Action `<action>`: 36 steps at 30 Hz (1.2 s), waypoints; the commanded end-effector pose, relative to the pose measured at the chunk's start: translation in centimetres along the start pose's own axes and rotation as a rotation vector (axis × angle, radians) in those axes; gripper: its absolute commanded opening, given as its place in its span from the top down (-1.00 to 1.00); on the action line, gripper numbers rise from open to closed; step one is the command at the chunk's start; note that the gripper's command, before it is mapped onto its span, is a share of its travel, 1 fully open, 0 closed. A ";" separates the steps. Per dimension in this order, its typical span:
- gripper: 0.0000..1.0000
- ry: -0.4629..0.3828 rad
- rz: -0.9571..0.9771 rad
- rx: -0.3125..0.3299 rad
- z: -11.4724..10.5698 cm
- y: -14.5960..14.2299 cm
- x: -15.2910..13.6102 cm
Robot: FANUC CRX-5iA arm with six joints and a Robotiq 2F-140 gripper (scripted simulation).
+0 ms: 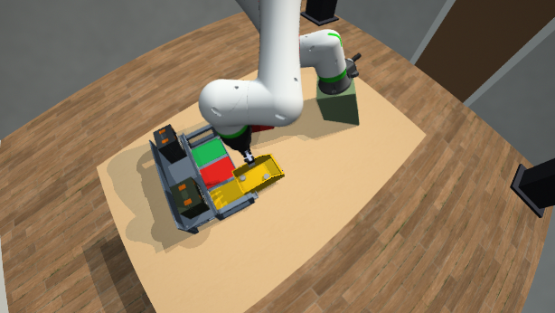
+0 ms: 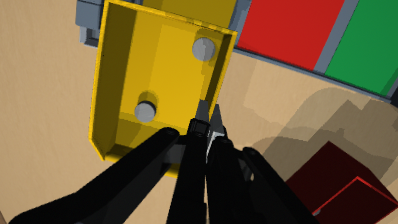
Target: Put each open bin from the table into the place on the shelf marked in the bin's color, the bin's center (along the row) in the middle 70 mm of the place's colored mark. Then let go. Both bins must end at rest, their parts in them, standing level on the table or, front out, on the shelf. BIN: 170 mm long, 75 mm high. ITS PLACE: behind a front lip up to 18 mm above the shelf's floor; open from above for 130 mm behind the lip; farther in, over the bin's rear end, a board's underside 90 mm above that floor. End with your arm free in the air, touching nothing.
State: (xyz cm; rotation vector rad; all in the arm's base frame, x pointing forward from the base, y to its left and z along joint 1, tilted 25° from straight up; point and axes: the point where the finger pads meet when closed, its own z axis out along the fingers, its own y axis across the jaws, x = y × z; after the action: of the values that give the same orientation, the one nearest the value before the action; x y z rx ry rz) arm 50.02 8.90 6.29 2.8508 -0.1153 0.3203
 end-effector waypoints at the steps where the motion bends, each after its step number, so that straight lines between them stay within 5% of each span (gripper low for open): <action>1: 1.00 0.000 0.000 0.000 0.0 0.0 0.1; 36: 1.00 0.000 0.000 0.000 -0.4 0.0 3.8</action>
State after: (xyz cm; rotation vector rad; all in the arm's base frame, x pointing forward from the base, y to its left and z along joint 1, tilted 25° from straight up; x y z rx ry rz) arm 53.50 8.81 7.45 2.8508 -0.1155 0.3199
